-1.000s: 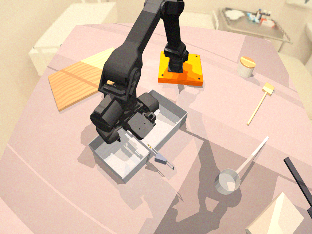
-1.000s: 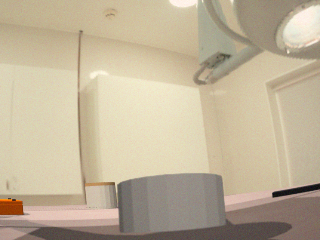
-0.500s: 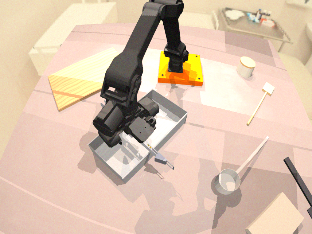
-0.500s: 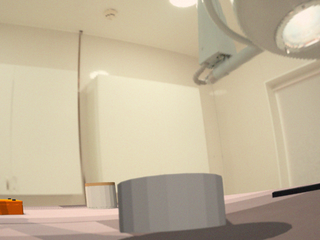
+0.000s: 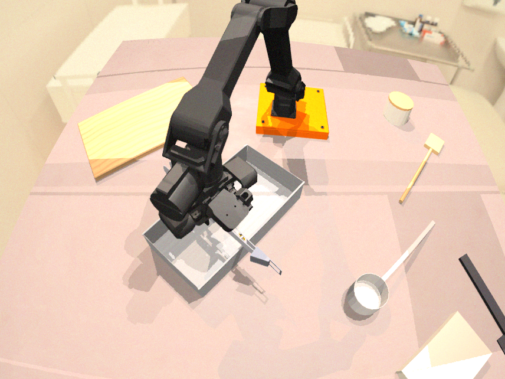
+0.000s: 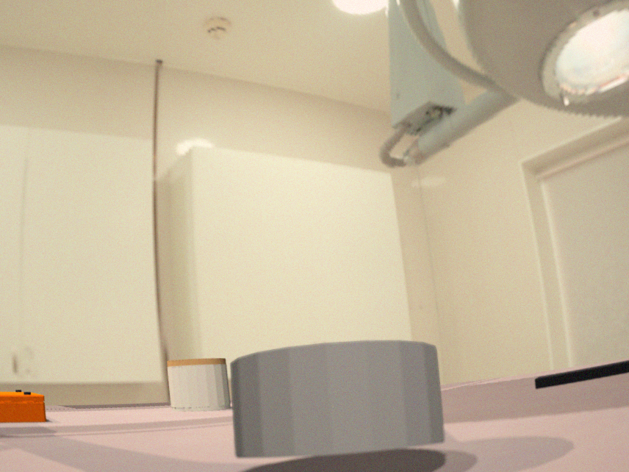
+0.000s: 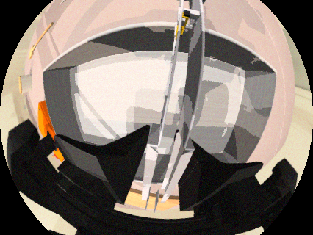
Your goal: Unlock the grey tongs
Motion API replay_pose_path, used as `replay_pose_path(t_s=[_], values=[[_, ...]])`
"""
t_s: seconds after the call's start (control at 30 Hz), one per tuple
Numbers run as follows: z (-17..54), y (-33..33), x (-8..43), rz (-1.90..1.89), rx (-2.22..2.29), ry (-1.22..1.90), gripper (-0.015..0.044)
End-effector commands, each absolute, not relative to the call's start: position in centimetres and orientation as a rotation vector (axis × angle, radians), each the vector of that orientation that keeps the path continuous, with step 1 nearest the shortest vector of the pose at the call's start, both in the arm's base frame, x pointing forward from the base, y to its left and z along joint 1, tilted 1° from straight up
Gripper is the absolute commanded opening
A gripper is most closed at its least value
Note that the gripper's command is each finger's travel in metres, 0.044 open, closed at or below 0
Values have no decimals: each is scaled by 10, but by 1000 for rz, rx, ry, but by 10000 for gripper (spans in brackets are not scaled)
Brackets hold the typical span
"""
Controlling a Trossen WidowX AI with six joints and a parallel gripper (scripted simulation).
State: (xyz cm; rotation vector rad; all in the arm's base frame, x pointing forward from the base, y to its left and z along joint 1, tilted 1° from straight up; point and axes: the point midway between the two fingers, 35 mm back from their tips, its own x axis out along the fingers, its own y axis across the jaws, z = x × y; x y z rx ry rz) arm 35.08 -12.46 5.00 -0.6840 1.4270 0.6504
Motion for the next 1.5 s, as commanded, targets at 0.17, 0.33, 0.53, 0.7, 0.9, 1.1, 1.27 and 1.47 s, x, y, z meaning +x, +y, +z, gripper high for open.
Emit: replay_pose_path(t_s=[0.17, 0.33, 0.53, 0.7, 0.9, 1.1, 1.27, 1.47], values=[[51, -125, 351, 650, -684, 1427, 39], [51, -125, 351, 650, -684, 1427, -34], [66, -125, 351, 650, -685, 1429, -150], [97, -124, 349, 651, -686, 1433, -150], [97, -124, 349, 651, -686, 1433, -150], [91, -124, 346, 654, -668, 1443, -150], [92, -136, 341, 603, -631, 1453, -150], [95, -153, 335, 530, -570, 1462, -150]])
